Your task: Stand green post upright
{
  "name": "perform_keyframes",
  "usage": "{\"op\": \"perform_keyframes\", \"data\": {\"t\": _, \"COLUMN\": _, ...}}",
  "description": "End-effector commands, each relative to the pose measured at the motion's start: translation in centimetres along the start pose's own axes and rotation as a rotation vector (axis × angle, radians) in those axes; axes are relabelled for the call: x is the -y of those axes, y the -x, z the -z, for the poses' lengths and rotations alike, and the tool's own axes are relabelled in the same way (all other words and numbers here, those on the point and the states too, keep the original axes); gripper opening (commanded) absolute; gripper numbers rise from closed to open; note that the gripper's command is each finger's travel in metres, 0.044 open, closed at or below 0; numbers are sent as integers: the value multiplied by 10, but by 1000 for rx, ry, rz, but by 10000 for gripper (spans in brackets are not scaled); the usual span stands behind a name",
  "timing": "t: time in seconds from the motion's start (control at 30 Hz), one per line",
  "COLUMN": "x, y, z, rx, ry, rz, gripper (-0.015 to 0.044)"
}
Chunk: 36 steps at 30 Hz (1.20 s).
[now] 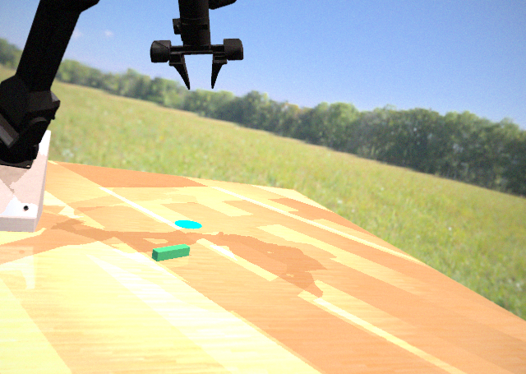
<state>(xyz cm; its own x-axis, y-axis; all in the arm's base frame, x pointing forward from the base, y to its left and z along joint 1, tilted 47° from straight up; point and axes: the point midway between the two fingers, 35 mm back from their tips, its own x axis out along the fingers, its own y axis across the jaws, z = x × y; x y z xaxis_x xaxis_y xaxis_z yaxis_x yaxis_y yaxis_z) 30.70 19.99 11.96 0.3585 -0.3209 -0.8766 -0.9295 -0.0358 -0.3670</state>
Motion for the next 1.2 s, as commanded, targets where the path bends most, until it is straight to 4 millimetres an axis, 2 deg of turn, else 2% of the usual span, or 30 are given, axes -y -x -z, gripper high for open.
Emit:
{"op": "perform_keyframes", "data": {"t": 0.0, "x": 12, "y": -13, "z": 48, "rx": -90, "ry": -158, "rz": -1, "gripper": 233}}
{"op": "perform_keyframes", "data": {"t": 0.17, "x": 19, "y": -25, "z": 97, "rx": -186, "ry": -320, "rz": -2, "gripper": 233}}
{"op": "perform_keyframes", "data": {"t": 0.37, "x": 18, "y": -35, "z": 157, "rx": -305, "ry": -508, "rz": 0, "gripper": 233}}
{"op": "perform_keyframes", "data": {"t": 0.77, "x": -9, "y": -43, "z": 266, "rx": -555, "ry": -855, "rz": 14, "gripper": 233}}
{"op": "perform_keyframes", "data": {"t": 0.83, "x": -11, "y": -43, "z": 272, "rx": -570, "ry": -873, "rz": 15, "gripper": 233}}
{"op": "perform_keyframes", "data": {"t": 1.03, "x": -11, "y": -44, "z": 273, "rx": -569, "ry": -874, "rz": 15, "gripper": 233}}
{"op": "perform_keyframes", "data": {"t": 1.17, "x": -15, "y": -81, "z": 289, "rx": -562, "ry": -877, "rz": 9, "gripper": 233}}
